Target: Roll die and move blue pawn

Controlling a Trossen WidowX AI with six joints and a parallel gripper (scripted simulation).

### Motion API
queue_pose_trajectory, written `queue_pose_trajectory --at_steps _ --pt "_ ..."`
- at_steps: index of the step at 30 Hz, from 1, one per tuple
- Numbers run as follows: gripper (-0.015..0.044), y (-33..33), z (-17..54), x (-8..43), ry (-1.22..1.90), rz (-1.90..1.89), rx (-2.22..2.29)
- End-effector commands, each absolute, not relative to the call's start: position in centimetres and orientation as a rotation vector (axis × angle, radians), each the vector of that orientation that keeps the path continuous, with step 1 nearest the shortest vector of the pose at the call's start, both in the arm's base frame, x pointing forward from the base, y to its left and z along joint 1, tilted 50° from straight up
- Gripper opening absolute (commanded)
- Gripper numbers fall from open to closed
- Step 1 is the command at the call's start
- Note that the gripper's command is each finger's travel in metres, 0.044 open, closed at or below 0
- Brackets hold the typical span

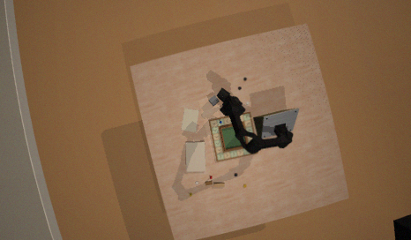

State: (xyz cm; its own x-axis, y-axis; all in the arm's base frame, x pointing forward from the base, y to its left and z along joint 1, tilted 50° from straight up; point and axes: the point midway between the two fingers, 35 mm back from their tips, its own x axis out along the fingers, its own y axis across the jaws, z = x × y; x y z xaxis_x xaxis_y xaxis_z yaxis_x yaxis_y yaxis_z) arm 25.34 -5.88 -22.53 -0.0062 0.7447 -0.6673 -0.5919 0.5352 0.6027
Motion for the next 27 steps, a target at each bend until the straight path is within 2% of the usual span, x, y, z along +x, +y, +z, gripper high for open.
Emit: queue_pose_trajectory --at_steps 1,7,13,15,27 --pt "0.0249 -5.2 -22.9 25.1 1.171 1.064 0.174" --pt "0.0091 -5.2 -22.9 25.1 1.171 1.064 0.174" --pt "0.0051 -5.2 -22.9 25.1 1.171 1.064 0.174" --pt "0.0000 -5.4 -22.8 25.2 1.171 1.064 0.174" --pt "0.0000 -12.7 -16.0 25.6 1.177 1.058 0.169"
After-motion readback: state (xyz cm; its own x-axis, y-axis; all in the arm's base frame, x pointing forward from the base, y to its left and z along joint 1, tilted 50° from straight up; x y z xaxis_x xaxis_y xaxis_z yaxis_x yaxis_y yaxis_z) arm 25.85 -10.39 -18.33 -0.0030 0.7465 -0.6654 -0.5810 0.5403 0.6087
